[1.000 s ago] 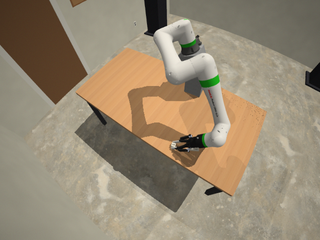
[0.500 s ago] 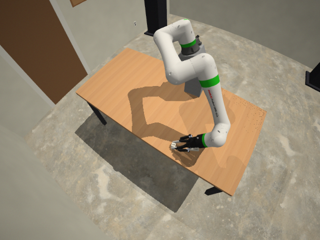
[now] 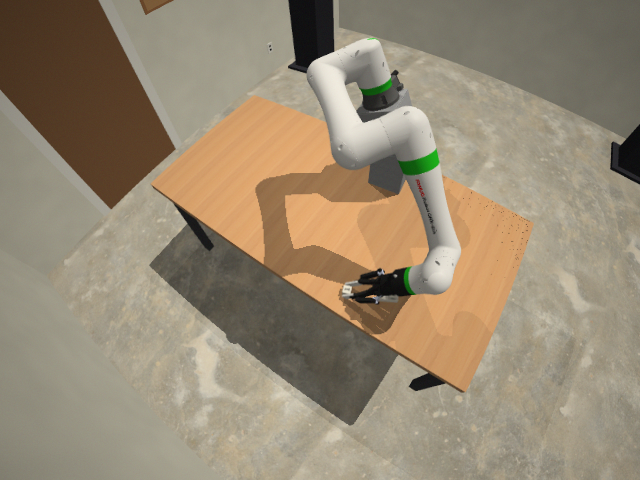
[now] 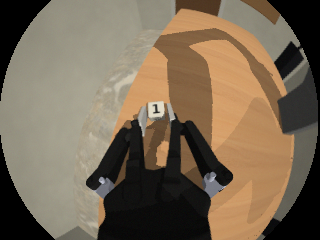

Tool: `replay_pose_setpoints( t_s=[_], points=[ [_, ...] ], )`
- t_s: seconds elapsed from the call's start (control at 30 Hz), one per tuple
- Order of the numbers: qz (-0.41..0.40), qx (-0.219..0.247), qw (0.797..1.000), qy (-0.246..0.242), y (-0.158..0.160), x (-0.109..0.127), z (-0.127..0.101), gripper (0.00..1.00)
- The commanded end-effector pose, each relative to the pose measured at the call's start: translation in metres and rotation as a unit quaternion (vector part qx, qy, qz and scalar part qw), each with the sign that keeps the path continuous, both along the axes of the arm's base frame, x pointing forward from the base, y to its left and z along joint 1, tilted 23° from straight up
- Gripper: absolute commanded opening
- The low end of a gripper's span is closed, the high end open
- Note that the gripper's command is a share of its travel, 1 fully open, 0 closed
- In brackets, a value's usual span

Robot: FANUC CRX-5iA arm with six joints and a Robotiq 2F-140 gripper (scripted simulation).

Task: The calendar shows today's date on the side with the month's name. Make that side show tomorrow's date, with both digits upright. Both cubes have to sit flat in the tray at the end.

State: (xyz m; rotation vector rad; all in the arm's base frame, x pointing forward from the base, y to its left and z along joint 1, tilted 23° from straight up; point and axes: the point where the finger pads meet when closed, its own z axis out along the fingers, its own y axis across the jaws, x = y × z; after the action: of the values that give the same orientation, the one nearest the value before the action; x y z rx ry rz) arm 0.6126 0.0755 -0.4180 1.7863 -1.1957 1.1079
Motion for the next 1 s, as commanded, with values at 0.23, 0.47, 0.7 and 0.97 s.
replay_pose_setpoints(
  t_s=[0.23,0.47,0.7,0.97],
  points=[
    [0.000,0.000,1.000,0.000,0.0002,0.0002,0.0001,0.25],
    [0.000,0.000,1.000,0.000,0.0002,0.0002,0.0001,0.25],
    [0.000,0.000,1.000,0.000,0.0002,0.0002,0.0001,0.25],
    [0.000,0.000,1.000,0.000,0.0002,0.0002,0.0001,0.25]
  ],
)
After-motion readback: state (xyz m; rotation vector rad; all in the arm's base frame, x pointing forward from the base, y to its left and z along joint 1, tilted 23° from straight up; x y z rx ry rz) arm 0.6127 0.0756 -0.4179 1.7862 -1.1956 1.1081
